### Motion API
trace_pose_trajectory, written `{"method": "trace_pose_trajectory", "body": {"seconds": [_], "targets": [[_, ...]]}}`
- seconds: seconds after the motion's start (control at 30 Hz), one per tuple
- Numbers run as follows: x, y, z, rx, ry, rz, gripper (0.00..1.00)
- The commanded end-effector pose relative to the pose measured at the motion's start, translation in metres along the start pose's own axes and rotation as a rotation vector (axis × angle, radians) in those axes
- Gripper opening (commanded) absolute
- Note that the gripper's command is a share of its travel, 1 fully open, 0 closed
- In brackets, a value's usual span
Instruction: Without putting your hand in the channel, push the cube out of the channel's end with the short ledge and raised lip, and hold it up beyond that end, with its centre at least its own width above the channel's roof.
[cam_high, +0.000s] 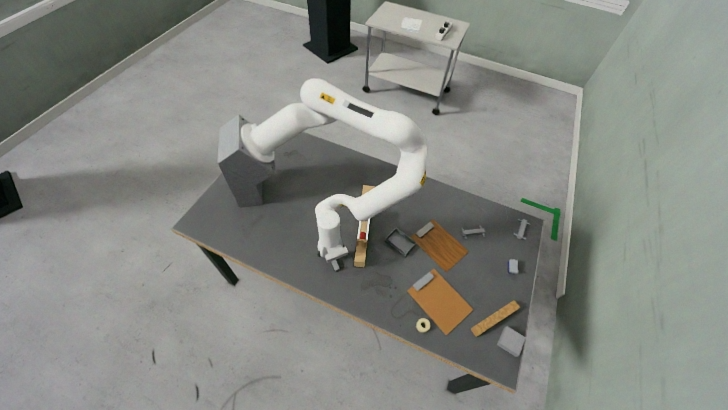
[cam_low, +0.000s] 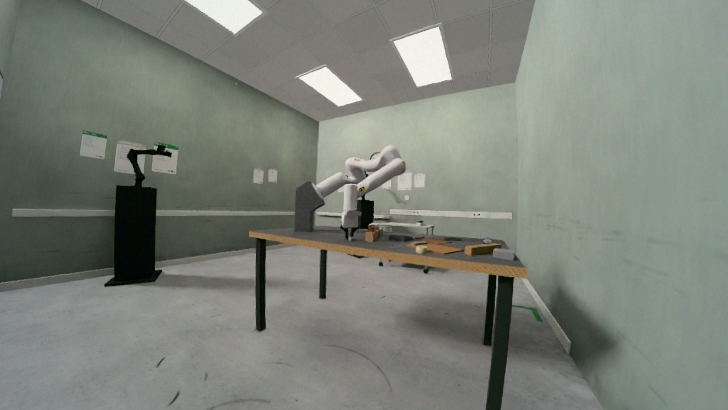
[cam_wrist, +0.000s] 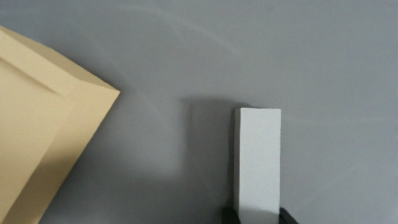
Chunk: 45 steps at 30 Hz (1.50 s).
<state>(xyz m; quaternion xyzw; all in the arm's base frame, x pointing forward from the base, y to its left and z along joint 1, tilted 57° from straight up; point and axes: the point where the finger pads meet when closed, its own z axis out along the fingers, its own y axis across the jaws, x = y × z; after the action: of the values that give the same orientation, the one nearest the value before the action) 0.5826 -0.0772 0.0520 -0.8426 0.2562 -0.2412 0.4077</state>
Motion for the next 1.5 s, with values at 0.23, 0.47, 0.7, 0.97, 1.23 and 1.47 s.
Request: {"method": "trace_pose_trajectory", "body": {"seconds": [0.23,0.47,0.7,0.97,1.23,1.47], "targets": [[0.0,0.0,0.0,0.0,0.001,0.0,0.0],[0.0,0.0,-0.002,0.0,0.001,0.0,0.0],[0.0,0.0,-0.038,0.0,0.001,0.0,0.0],[0.0,0.0,-0.112,0.0,0.001,0.0,0.0],[0.0,0.0,-0.116,0.0,0.001,0.0,0.0],[0.0,0.0,-0.116,0.0,0.001,0.0,0.0]]}}
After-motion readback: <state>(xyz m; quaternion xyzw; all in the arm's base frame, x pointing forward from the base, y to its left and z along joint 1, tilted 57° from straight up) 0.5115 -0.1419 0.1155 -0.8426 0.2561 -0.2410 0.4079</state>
